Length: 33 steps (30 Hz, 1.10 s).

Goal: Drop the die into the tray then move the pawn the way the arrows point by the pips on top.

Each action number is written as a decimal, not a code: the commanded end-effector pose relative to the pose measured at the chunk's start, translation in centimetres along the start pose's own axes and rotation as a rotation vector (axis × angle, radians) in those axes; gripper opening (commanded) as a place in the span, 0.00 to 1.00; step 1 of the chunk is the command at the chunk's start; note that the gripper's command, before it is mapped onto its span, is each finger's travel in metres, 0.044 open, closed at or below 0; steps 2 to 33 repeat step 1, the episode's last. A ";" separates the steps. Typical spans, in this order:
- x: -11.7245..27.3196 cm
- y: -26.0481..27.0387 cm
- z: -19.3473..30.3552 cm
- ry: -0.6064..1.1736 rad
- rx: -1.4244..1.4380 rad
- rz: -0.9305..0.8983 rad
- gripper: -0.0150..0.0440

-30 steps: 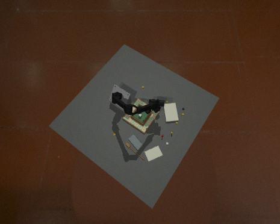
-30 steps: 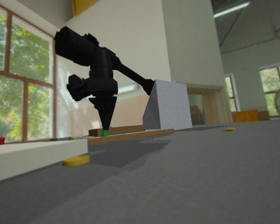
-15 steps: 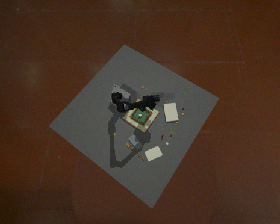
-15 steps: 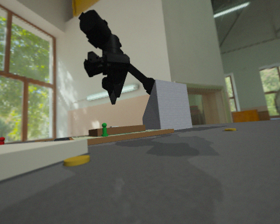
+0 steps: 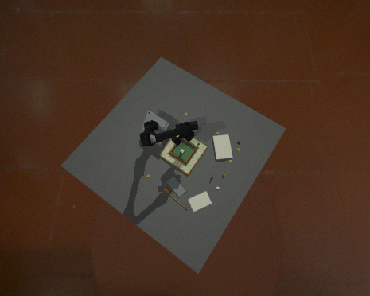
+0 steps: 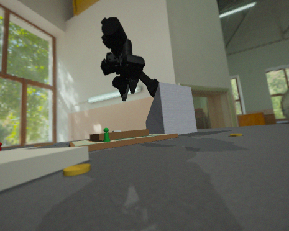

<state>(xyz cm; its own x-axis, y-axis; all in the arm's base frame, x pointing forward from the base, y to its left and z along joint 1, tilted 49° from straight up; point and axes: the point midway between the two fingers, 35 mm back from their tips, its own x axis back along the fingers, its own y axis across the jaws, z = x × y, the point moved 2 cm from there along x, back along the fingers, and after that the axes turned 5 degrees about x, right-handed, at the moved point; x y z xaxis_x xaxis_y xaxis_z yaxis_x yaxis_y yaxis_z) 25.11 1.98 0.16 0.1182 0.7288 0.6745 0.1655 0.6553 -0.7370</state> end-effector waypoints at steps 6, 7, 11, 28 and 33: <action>0.1 0.0 -0.2 -0.005 -0.001 0.000 1.00; 0.1 0.0 -0.2 -0.005 -0.001 0.000 1.00; 0.1 0.0 -0.2 -0.005 -0.001 0.000 1.00; 0.1 0.0 -0.2 -0.005 -0.001 0.000 1.00; 0.1 0.0 -0.2 -0.005 -0.001 0.000 1.00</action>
